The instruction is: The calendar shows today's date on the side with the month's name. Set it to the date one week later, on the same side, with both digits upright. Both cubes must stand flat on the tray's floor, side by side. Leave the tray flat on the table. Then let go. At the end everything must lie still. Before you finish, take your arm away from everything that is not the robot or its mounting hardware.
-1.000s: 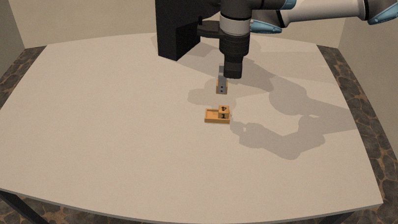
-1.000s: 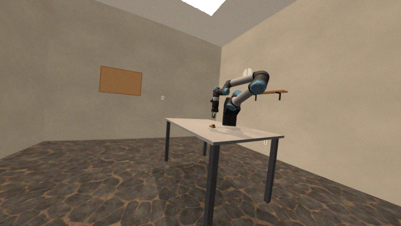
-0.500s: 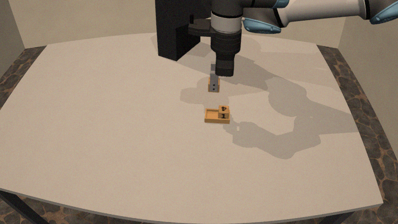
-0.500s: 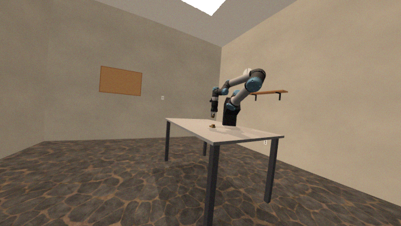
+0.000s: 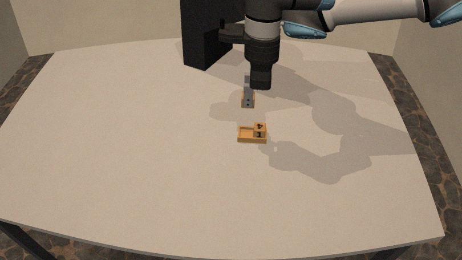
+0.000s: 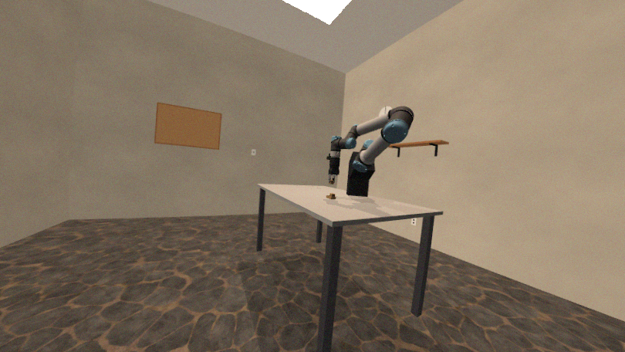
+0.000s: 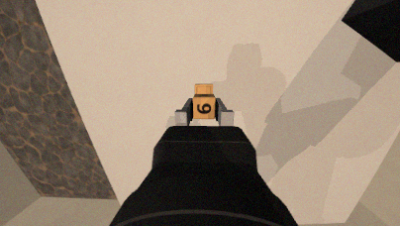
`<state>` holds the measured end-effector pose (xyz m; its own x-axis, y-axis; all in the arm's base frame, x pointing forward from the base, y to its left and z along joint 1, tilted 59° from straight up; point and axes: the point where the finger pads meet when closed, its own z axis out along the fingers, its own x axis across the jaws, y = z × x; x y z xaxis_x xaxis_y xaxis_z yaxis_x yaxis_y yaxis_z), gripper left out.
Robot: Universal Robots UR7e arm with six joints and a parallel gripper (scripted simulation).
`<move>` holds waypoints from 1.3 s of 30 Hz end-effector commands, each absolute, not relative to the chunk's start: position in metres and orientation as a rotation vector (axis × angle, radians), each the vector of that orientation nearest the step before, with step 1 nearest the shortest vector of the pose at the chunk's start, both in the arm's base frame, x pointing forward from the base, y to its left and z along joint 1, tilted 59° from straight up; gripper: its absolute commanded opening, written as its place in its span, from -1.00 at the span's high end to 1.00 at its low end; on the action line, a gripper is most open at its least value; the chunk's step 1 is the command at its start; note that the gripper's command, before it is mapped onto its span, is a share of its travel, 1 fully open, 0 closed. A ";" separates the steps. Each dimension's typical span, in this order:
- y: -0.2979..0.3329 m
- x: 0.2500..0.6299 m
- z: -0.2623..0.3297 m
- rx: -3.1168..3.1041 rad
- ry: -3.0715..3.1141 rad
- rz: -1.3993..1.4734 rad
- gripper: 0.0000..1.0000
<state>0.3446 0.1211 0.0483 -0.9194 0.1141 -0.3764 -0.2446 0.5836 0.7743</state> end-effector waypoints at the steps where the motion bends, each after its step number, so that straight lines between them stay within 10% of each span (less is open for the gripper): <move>1: 0.127 0.345 0.045 -0.102 2.430 1.280 -0.14; 39: 0.173 0.364 0.015 -0.103 2.430 1.279 -0.14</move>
